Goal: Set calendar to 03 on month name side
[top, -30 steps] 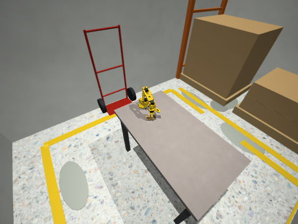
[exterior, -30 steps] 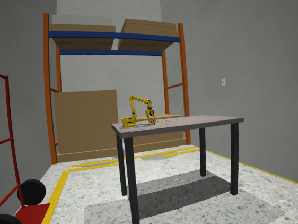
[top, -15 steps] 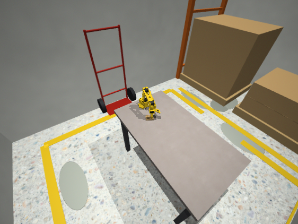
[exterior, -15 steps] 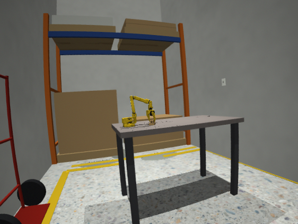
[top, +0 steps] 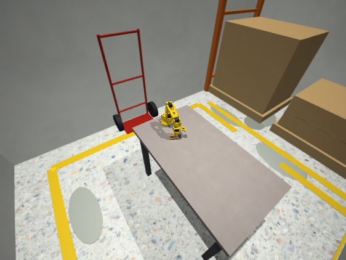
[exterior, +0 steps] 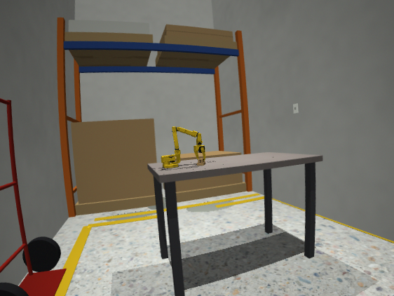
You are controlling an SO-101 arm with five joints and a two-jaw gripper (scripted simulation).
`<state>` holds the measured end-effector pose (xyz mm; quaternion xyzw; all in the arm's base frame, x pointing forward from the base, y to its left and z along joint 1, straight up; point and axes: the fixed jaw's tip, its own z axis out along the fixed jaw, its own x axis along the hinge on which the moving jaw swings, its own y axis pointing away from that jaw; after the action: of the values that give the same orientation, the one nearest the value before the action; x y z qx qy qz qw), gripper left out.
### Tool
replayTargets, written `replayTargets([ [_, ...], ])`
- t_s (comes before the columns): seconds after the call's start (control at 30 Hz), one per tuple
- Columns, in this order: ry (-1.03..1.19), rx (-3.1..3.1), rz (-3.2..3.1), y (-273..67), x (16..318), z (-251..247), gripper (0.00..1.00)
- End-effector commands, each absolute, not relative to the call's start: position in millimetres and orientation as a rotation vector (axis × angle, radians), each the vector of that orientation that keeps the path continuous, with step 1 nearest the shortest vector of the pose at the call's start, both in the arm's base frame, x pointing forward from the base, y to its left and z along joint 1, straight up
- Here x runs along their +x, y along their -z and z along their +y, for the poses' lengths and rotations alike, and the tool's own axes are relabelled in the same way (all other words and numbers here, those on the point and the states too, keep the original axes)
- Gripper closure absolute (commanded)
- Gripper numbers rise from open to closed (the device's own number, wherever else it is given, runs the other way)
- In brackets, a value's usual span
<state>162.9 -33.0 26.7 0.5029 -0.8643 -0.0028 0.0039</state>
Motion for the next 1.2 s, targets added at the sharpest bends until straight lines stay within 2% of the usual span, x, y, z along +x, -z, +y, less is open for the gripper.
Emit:
replayTargets([
  [0.0,-0.026,1.591,-2.729,-31,169,-35,0.84],
  [0.2,-0.026,1.591,-2.729,-31,169,-35,0.86],
  [0.5,-0.026,1.591,-2.729,-31,169,-35,1.0],
  [0.83,-0.026,1.591,-2.729,-34,169,-35,1.0],
  [1.17,-0.026,1.591,-2.729,-56,169,-35,1.0],
])
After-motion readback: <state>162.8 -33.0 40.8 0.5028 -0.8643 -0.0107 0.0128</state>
